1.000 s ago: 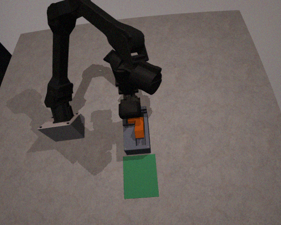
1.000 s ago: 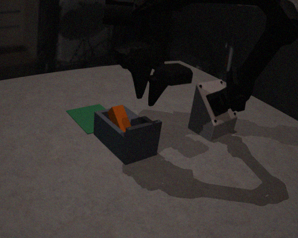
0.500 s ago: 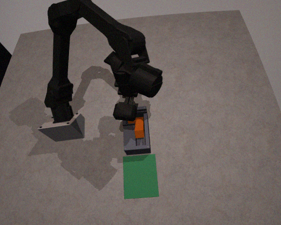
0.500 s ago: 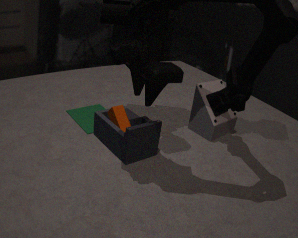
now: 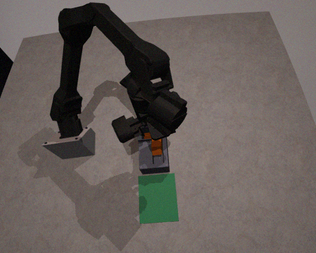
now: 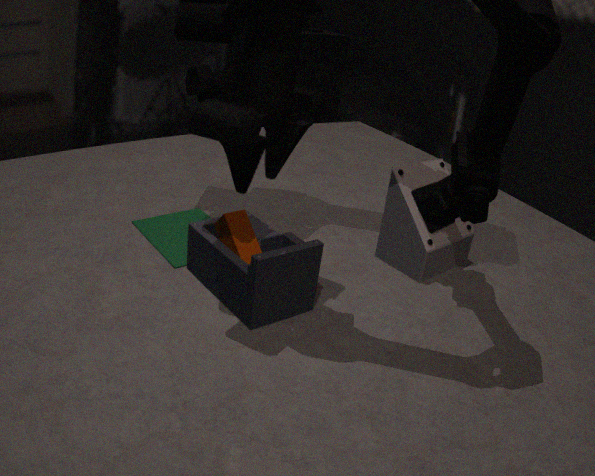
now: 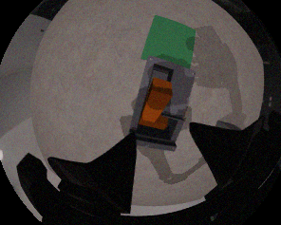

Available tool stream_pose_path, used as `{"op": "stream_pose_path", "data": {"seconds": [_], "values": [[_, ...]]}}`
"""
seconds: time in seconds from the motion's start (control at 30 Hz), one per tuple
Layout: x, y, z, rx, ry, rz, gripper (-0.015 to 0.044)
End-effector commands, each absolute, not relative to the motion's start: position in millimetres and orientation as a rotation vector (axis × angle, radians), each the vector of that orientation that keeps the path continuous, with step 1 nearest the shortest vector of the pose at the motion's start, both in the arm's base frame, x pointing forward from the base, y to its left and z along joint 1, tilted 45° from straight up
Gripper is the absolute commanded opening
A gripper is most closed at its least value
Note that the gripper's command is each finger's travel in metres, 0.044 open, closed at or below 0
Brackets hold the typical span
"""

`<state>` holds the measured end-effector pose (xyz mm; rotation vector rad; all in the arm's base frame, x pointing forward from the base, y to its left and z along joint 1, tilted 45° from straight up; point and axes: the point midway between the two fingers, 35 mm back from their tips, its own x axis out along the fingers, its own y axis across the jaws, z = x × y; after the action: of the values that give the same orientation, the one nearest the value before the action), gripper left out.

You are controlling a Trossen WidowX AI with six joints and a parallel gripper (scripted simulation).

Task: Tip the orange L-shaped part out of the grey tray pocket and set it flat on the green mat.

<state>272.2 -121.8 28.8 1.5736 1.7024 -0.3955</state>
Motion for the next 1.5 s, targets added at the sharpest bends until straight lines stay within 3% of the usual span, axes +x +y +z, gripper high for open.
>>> {"op": "stream_pose_path", "data": {"seconds": [0.0, 1.47], "values": [[273.5, -141.3, 11.9, 1.847, 1.688, -0.791, 0.028], [278.3, -93.1, -37.1, 1.849, 1.688, -0.788, 0.028]]}}
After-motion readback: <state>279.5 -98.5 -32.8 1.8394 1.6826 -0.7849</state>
